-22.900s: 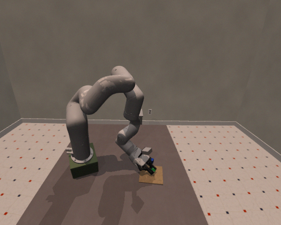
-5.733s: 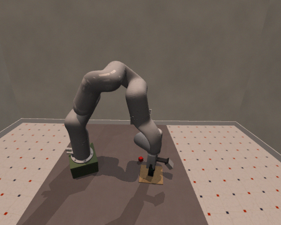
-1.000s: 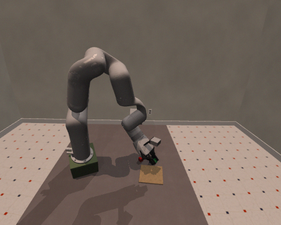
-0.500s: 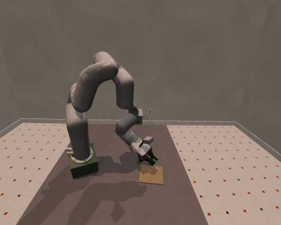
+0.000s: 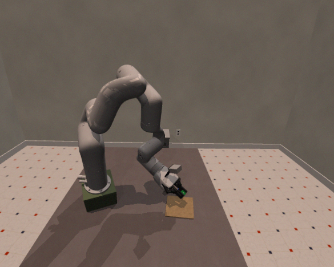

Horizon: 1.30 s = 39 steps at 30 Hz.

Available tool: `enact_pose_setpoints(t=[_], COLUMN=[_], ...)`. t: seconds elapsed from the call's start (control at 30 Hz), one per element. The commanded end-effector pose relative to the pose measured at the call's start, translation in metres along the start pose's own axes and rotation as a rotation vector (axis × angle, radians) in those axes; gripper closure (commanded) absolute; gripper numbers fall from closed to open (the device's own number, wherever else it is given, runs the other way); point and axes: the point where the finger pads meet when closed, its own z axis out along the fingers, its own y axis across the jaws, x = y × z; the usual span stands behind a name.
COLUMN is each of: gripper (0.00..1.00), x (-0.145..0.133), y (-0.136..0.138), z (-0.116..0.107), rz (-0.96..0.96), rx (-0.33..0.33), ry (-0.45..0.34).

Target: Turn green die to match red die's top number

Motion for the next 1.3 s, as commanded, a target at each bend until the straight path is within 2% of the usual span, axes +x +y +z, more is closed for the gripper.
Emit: enact_pose_setpoints(t=[0.0, 0.47, 1.27], gripper=[0.79, 0.79, 0.79], x=[-0.008, -0.047, -0.05], y=[-0.001, -0.001, -0.001], z=[0.005, 0.026, 0.028], rz=[0.002, 0.002, 0.002], rx=[0.001, 0.001, 0.001], ry=[0.003, 0.003, 0.003])
